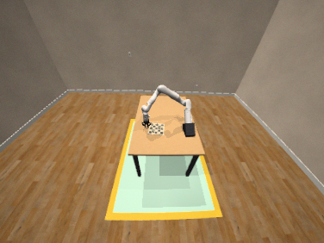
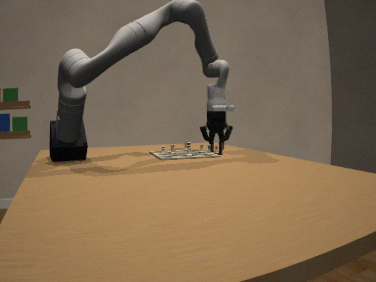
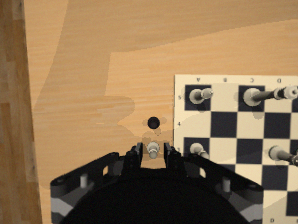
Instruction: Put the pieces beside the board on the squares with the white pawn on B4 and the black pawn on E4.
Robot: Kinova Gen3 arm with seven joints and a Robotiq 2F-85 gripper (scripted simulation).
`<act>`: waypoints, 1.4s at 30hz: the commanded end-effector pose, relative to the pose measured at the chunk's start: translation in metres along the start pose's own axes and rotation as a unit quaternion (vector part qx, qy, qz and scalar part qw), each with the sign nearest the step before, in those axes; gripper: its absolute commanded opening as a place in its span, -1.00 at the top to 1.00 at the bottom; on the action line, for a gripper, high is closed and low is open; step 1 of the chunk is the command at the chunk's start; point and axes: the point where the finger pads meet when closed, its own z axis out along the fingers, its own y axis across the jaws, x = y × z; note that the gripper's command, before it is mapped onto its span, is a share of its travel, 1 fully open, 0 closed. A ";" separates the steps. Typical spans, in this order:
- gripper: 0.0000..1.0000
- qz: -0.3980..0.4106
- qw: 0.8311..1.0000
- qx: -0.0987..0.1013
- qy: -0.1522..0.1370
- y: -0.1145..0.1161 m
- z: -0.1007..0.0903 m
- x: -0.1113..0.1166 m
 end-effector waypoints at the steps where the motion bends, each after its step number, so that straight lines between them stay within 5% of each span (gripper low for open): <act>1: 0.33 0.000 1.000 0.001 -0.001 -0.001 -0.001 0.000; 29: 0.33 0.000 1.000 0.001 -0.001 -0.001 -0.001 0.000; 30: 1.00 0.000 1.000 0.001 -0.001 -0.001 -0.001 0.000; 42: 1.00 0.000 1.000 0.001 -0.001 -0.001 -0.001 0.000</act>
